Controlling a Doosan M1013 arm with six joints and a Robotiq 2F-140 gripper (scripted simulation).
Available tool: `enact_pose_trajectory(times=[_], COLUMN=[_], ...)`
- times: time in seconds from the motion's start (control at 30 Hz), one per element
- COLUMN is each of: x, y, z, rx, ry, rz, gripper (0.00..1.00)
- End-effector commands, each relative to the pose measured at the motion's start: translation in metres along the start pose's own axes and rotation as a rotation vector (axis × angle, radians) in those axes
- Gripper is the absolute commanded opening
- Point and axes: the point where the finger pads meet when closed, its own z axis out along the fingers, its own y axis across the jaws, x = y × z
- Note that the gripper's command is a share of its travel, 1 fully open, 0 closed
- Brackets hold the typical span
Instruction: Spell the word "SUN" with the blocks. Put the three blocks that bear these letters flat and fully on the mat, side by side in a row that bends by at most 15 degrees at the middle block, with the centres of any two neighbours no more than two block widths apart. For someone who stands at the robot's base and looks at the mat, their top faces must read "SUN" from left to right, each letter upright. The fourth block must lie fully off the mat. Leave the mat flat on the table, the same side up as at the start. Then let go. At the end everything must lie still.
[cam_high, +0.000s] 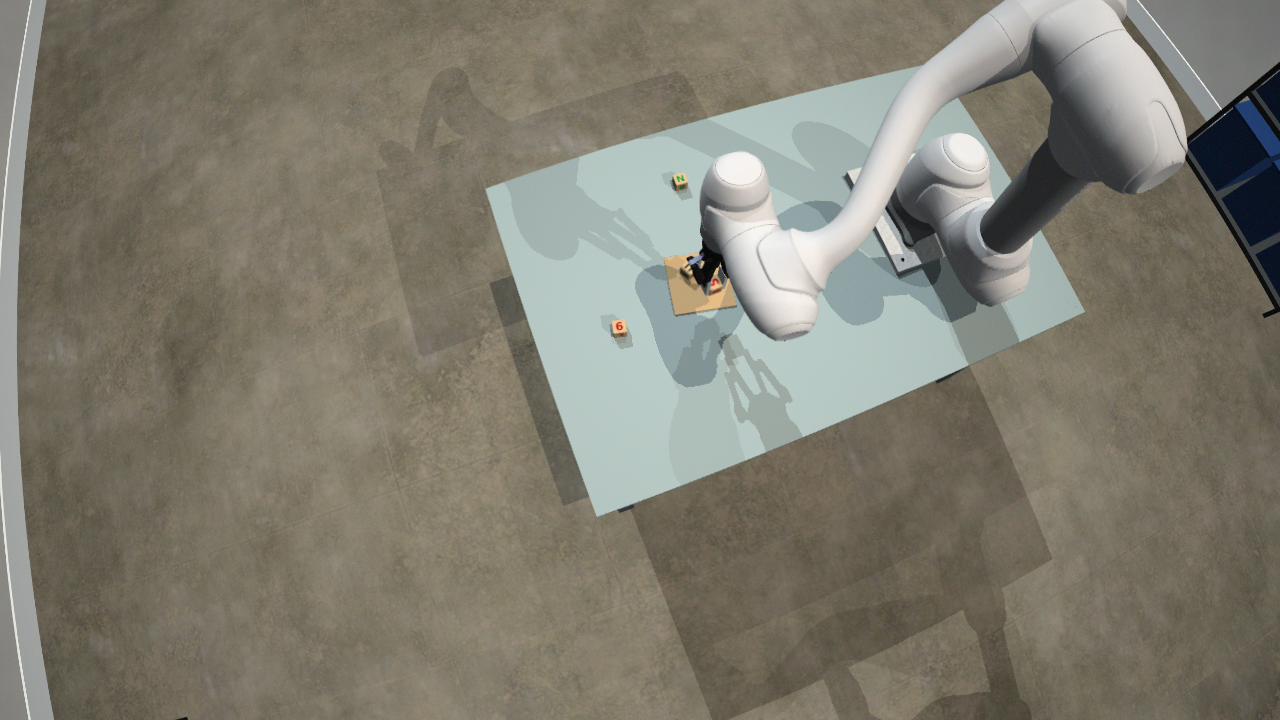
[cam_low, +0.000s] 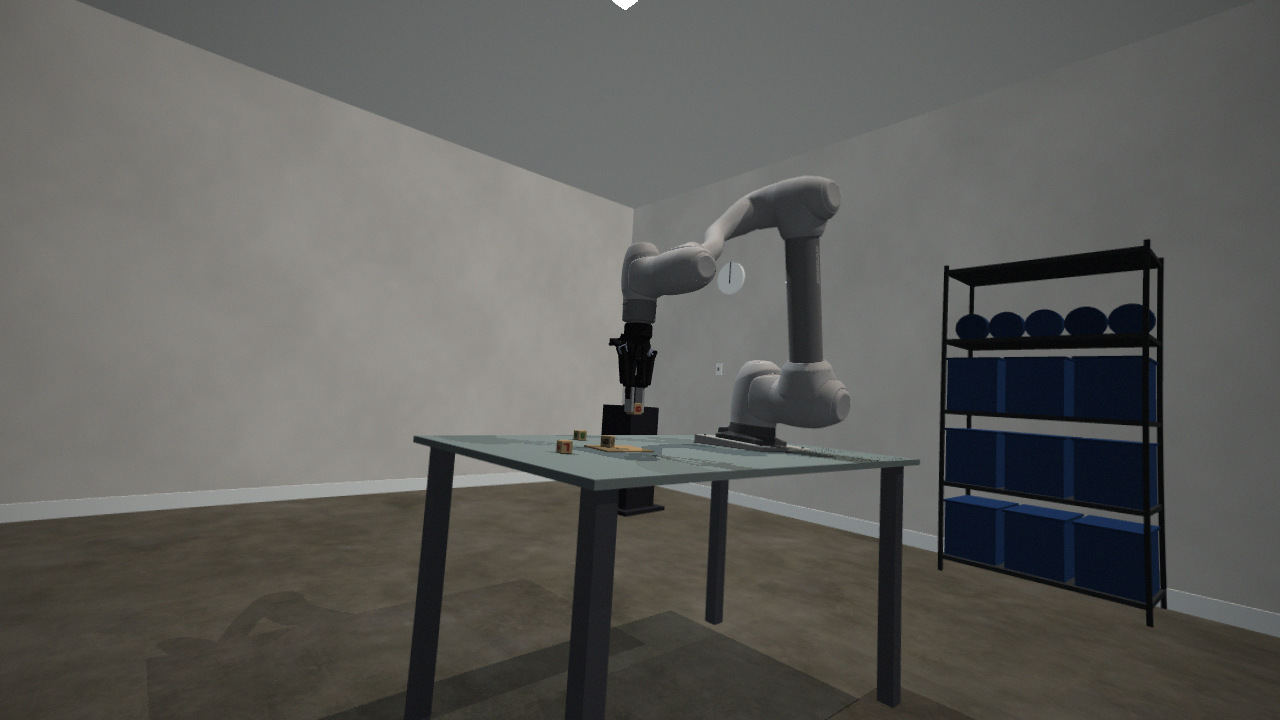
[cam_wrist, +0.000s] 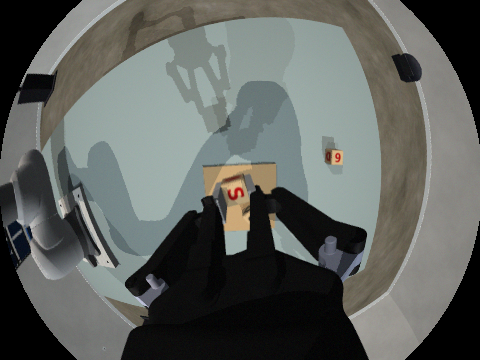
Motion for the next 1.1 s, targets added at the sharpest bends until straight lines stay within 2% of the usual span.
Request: enact_pose_trajectory(times=[0.0, 0.23, 0.47, 0.53, 0.87, 1.07], x=[-0.005, -0.005, -0.005, -0.005, -0.006, -0.006], y=[-0.001, -0.001, 0.000, 0.000, 0.000, 0.000], z=[-0.002, 0.004, 0.032, 0.032, 0.079, 0.091], rx=[-0.006, -0.006, -0.006, -0.006, -0.006, -0.006], ry=[-0.005, -0.006, -0.006, -0.006, -0.006, -0.006], rz=[0.009, 0.023, 0.023, 0.023, 0.023, 0.023], gripper=[0.16, 0.16, 0.16, 0.16, 0.16, 0.16])
